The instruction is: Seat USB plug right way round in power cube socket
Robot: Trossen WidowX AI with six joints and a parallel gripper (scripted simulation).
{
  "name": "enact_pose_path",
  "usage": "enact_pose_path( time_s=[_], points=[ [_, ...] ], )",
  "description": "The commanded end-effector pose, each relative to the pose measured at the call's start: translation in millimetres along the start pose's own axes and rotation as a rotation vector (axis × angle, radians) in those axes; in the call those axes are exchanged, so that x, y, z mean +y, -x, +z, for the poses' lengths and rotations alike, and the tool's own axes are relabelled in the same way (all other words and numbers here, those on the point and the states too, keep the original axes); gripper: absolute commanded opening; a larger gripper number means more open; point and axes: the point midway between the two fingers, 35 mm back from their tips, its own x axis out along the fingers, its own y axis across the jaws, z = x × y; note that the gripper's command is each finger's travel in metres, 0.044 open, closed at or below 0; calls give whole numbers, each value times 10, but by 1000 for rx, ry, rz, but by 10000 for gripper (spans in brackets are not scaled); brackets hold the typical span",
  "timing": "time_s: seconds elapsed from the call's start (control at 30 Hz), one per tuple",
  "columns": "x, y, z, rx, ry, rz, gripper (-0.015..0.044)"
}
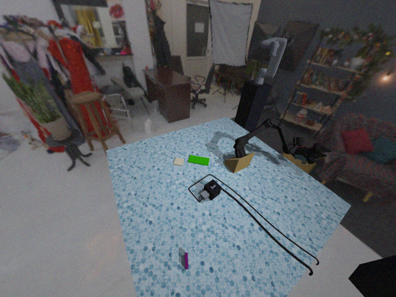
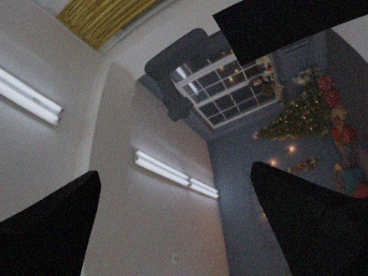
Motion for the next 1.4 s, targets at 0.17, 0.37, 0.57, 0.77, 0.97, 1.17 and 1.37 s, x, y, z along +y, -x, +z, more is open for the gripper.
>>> enact_pose_path(
  time_s=[0.17,0.37,0.57,0.77,0.97,1.17,1.37],
  points=[
    [741,-300,542,-217,293,59,440],
    [1643,-409,1222,-496,620,25,440],
    [2544,-225,1870,-746,755,-34,440],
    [3269,197,2556,-984,1012,-292,440],
    [3872,839,3173,-1134,1186,-654,440],
    [4292,1647,3670,-1147,1275,-1082,440],
    [4533,2542,4006,-1002,1284,-1498,440]
  ],
)
